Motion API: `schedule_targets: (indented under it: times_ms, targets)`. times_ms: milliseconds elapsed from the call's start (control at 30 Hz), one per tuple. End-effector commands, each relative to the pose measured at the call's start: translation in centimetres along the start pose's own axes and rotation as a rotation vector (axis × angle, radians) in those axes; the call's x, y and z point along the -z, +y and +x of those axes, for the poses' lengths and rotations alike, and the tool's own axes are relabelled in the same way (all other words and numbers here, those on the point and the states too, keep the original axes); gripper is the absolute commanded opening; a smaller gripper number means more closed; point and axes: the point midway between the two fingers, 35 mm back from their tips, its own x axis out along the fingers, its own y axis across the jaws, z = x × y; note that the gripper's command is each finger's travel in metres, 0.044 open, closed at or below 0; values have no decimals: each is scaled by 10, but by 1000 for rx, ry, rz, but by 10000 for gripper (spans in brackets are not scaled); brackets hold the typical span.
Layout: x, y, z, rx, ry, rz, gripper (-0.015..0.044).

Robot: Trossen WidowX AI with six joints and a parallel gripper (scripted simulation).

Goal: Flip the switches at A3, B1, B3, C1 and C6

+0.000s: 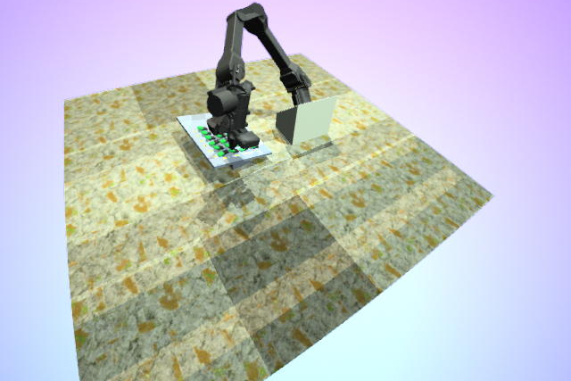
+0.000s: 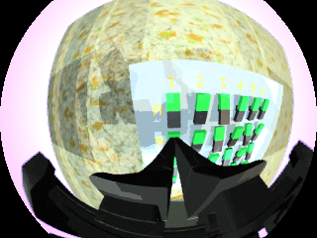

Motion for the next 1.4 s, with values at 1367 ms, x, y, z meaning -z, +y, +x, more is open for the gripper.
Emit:
schedule_targets:
  times_ms: [1367]
  targets:
    - [0, 0, 6, 4, -1, -5, 0]
